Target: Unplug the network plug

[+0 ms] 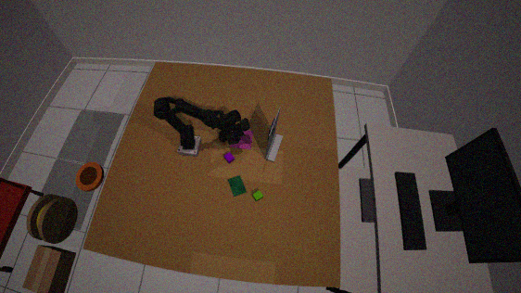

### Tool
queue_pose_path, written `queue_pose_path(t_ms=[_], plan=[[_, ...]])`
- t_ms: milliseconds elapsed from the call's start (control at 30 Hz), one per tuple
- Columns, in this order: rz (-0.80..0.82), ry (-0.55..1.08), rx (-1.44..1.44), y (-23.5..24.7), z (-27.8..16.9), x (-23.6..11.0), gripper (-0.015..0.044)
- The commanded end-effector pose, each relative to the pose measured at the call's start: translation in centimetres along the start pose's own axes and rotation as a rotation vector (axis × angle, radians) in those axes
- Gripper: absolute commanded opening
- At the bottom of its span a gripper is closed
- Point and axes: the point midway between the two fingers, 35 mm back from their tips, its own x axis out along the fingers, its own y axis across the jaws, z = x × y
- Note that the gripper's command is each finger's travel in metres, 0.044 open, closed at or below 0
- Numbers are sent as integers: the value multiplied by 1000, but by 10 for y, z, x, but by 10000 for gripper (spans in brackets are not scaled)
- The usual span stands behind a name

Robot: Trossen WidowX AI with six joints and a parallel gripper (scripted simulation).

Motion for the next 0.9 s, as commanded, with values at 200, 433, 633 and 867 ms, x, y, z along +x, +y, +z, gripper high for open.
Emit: queue_pose_path(t_ms=[200, 433, 633, 867], plan=[[-7, 1, -4, -13, 0, 12, 0], [-7, 0, -4, -18, 0, 18, 0], [-7, 0, -4, -18, -1, 19, 0], [-7, 0, -4, -18, -1, 22, 0]])
